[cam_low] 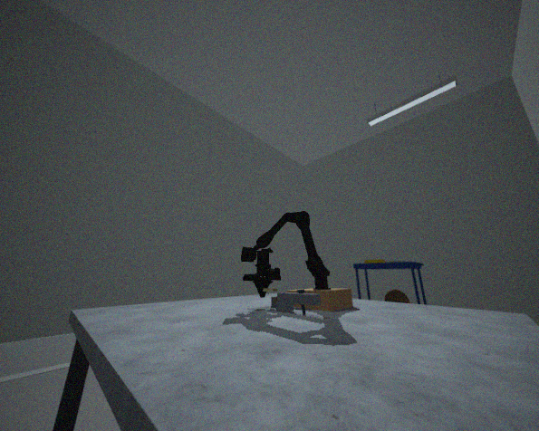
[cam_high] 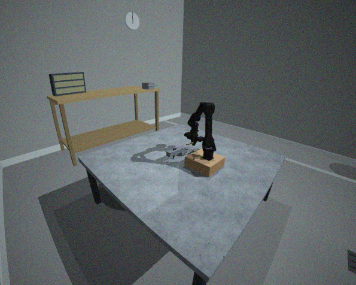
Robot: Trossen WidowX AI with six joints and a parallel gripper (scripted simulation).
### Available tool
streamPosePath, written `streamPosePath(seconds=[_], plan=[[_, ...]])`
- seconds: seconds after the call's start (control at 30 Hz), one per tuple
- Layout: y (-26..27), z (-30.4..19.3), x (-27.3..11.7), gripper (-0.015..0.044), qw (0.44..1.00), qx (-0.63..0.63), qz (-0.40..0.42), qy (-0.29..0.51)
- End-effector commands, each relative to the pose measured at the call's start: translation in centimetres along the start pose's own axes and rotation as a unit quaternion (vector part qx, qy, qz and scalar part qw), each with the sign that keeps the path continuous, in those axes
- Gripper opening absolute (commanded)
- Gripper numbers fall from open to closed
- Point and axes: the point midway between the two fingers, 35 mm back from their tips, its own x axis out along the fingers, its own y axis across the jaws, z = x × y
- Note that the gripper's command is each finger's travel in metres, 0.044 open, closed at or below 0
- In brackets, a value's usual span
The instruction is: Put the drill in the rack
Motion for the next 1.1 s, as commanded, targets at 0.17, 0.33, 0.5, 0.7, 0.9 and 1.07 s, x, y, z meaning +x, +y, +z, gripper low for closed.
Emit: streamPosePath(seconds=[0.17, 0.33, 0.5, 0.7, 0.9, 1.07], plan=[[-0.1, 0.0, -0.6, 0.0, 1.0, -0.002, -0.002, -0.001], [-0.1, 0.0, -0.8, 0.0, 1.0, -0.002, -0.002, -0.001], [-0.1, 0.1, -1.0, 0.0, 1.0, -0.002, -0.002, -0.001], [-0.1, 0.1, -1.3, 0.0, 1.0, -0.002, -0.002, -0.001], [-0.1, 0.1, -1.5, 0.0, 1.0, -0.002, -0.002, -0.001], [0.8, -0.1, -1.5, 0.0, 1.0, -0.002, -0.002, -0.001]])
